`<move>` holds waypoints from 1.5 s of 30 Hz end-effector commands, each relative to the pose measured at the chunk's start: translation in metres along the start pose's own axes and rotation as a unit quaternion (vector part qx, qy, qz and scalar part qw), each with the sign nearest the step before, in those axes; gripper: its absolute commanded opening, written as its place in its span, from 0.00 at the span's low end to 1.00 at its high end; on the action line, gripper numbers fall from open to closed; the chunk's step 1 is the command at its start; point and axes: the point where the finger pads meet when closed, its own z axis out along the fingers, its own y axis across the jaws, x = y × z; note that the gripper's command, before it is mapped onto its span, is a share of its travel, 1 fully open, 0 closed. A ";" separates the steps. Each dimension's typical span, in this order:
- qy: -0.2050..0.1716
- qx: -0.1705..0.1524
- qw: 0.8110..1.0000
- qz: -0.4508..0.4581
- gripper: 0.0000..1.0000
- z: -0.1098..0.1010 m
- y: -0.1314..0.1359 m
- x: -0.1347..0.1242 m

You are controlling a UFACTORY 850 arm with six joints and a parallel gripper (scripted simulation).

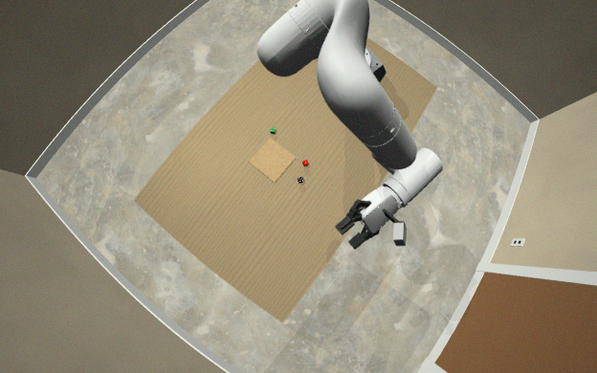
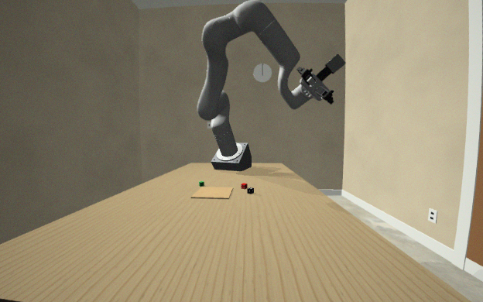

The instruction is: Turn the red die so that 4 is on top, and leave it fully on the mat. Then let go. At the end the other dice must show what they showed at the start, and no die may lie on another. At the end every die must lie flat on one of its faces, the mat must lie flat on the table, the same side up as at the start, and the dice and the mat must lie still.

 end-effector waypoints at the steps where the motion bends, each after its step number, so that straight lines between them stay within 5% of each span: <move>1: -0.002 0.000 1.000 -0.001 1.00 0.001 0.001 -0.001; 11: -0.101 0.047 0.989 -0.096 1.00 0.050 0.014 -0.085; 16: -0.128 0.062 0.983 -0.119 1.00 0.060 0.018 -0.109; 23: -0.204 0.113 0.957 -0.175 1.00 0.078 0.035 -0.181; 25: -0.207 0.116 0.955 -0.177 1.00 0.079 0.036 -0.185; 31: -0.270 0.169 0.923 -0.214 1.00 0.083 0.053 -0.250; 34: -0.278 0.176 0.919 -0.217 1.00 0.082 0.055 -0.257; 35: -0.301 0.200 0.904 -0.227 1.00 0.080 0.063 -0.283; 45: -0.365 0.282 0.855 -0.239 1.00 0.060 0.086 -0.360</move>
